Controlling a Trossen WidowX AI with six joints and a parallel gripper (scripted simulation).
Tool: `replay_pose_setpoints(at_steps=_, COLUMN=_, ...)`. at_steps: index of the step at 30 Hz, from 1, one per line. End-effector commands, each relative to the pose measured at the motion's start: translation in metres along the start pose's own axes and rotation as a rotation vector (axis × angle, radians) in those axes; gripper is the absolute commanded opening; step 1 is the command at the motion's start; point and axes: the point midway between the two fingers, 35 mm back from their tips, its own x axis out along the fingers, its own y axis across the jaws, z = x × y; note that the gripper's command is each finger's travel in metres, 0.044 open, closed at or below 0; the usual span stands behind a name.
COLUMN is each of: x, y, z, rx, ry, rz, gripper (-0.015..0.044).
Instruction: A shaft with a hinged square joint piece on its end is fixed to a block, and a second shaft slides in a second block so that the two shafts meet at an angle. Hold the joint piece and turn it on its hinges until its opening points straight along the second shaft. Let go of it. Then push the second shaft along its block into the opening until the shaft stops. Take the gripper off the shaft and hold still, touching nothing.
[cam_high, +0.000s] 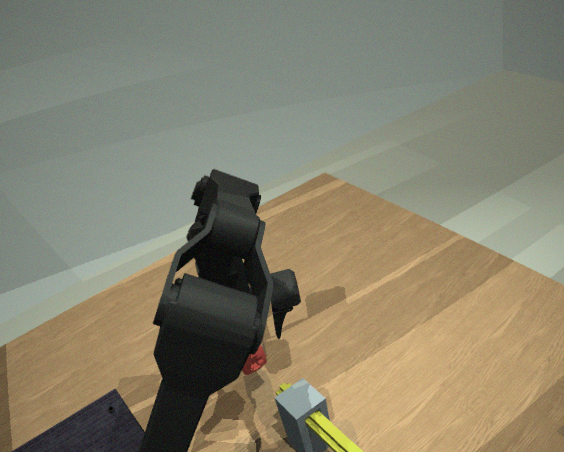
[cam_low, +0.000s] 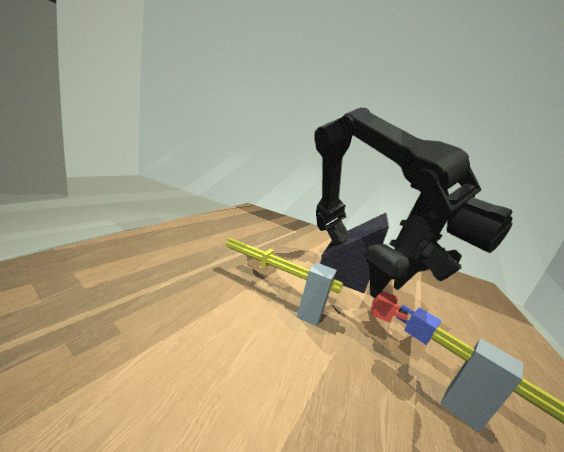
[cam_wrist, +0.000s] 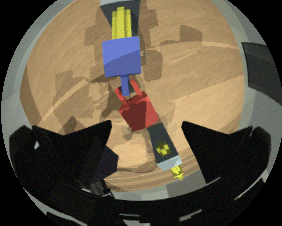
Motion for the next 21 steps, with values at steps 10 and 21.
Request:
replay_pose_setpoints(at_steps=10, x=-0.043, y=-0.004, z=-0.004, rx=0.458, ry=-0.039, rz=0.038, gripper=0.0440)
replay_pose_setpoints(at_steps=21, x=-0.076, y=-0.004, z=-0.012, rx=0.829, ry=-0.053, rz=0.078, gripper=0.0440)
